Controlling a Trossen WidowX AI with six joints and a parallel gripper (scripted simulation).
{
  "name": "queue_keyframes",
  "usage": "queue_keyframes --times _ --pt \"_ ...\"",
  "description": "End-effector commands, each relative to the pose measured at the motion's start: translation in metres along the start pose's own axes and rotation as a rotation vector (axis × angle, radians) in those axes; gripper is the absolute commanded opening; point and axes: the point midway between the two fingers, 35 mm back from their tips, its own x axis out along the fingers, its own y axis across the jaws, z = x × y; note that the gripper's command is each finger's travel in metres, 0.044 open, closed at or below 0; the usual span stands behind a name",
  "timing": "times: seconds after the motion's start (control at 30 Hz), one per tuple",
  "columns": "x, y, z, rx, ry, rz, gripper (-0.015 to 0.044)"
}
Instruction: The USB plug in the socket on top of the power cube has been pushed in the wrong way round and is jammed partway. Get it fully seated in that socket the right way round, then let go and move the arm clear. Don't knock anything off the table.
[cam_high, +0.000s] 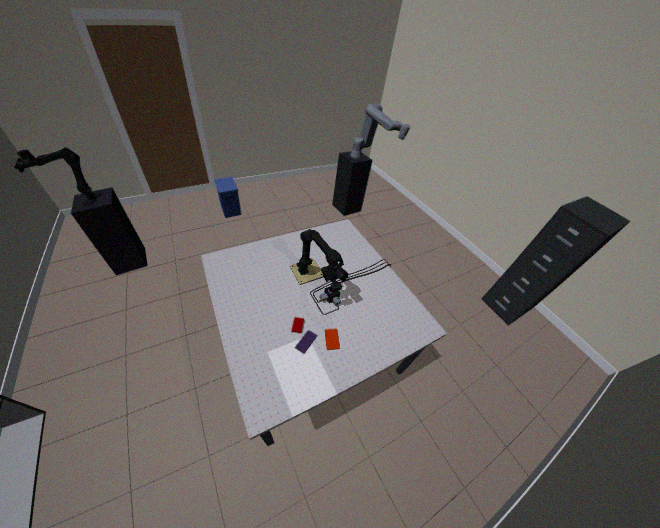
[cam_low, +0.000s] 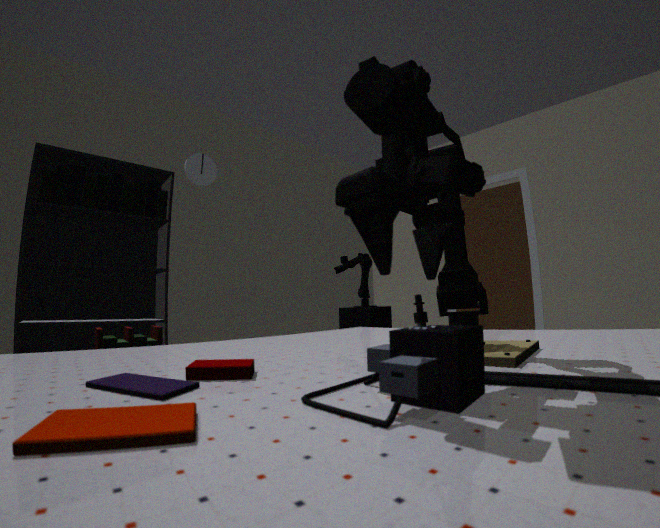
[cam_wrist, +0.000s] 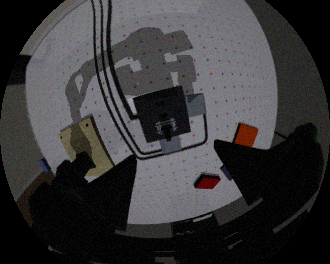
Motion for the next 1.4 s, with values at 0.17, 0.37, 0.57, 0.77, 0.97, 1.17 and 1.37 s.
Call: queue_keyframes --times 0.17,0.37,0.57,0.77,0.97,1.17,1.37 --pt "-0.002 0.003 0.005 -0.041 -0.019 0.027 0.0440" --pt "0.004 0.003 0.005 -0.041 -0.019 0.027 0.0440" --pt "0.010 0.004 0.005 -0.041 -0.019 0.027 0.0440" --pt "0.016 0.004 0.006 -0.041 -0.019 0.027 0.0440" --pt "0.022 0.004 0.006 -0.041 -0.019 0.027 0.0440" --pt "0.027 0.004 0.006 -0.041 -0.019 0.027 0.0440" --pt "0.027 0.004 0.006 -0.041 -0.019 0.027 0.0440"
